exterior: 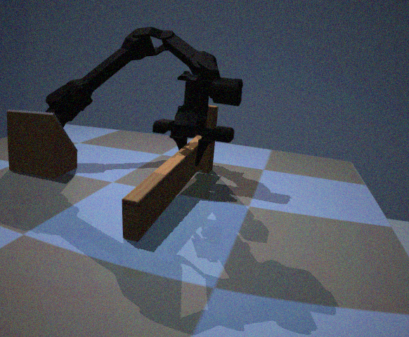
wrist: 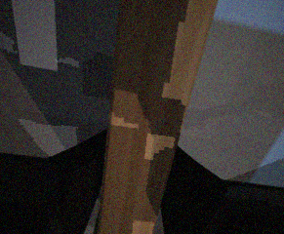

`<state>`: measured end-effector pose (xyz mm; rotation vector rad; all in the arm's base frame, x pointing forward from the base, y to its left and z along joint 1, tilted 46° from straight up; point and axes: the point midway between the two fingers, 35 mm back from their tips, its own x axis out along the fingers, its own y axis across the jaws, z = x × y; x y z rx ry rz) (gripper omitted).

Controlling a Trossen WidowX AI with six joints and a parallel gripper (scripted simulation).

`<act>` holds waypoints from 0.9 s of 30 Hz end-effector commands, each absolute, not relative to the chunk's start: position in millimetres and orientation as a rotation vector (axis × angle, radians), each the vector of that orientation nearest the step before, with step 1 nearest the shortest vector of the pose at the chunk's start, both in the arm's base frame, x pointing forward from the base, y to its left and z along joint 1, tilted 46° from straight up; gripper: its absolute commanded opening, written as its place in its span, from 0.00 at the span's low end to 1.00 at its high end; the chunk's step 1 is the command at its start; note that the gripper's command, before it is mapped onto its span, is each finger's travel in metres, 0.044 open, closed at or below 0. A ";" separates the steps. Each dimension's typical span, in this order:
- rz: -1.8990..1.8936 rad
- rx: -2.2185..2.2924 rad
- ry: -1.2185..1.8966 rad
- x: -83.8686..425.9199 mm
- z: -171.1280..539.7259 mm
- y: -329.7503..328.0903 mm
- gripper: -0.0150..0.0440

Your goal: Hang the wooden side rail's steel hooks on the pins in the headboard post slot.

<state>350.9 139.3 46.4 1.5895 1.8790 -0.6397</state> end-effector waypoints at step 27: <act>-0.636 1.600 1.872 352.2 52.1 140.6 0.25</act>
